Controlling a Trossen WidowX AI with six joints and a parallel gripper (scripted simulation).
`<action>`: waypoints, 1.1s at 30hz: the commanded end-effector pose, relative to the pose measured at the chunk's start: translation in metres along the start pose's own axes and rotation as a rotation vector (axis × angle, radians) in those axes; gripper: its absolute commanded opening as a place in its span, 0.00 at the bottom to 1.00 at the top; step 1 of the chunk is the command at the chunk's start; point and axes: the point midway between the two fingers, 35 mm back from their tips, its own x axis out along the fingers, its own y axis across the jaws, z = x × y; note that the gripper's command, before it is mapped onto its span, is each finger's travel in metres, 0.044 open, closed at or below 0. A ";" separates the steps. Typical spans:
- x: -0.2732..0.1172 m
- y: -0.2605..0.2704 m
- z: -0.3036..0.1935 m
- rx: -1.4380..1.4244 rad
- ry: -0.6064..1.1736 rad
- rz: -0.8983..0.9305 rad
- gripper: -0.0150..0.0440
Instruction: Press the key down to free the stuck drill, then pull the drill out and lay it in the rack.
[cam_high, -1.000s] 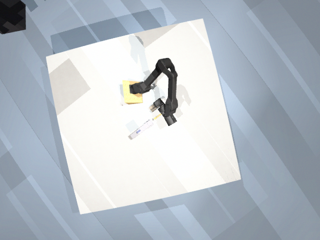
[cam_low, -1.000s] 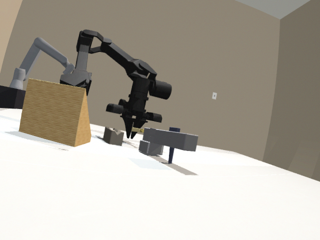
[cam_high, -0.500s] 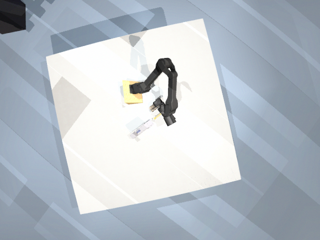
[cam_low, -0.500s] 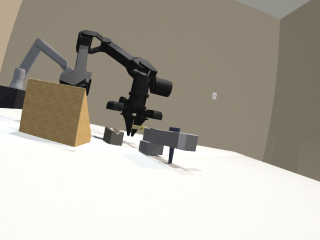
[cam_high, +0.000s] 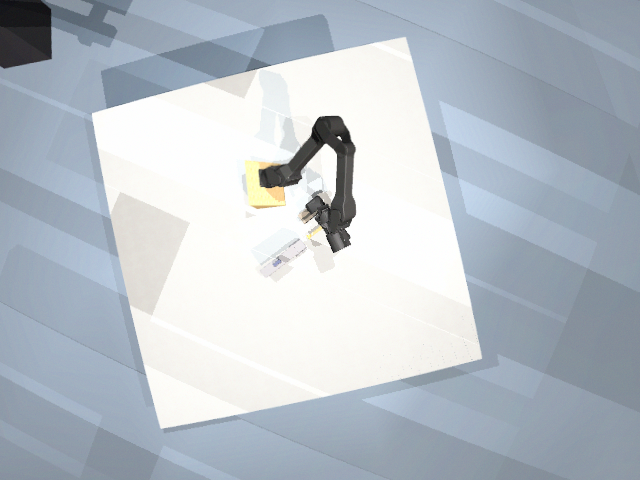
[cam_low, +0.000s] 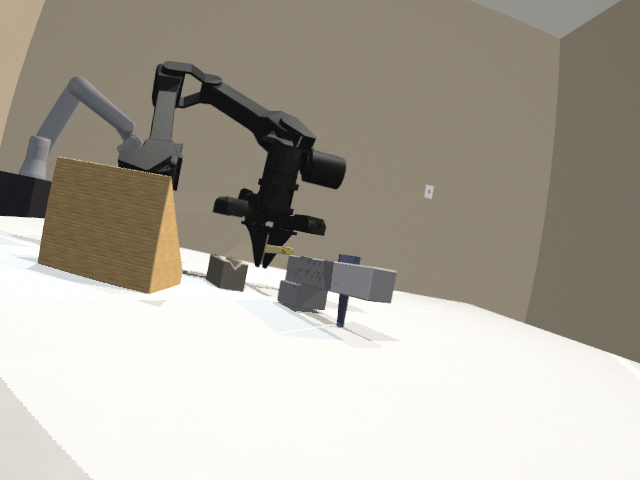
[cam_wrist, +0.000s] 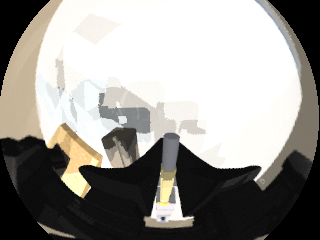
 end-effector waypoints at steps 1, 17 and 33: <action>-0.003 0.000 0.000 -0.004 -0.001 -0.003 0.25; -0.011 0.000 -0.001 -0.004 -0.001 -0.003 0.25; -0.019 -0.001 -0.001 -0.004 0.000 -0.002 0.25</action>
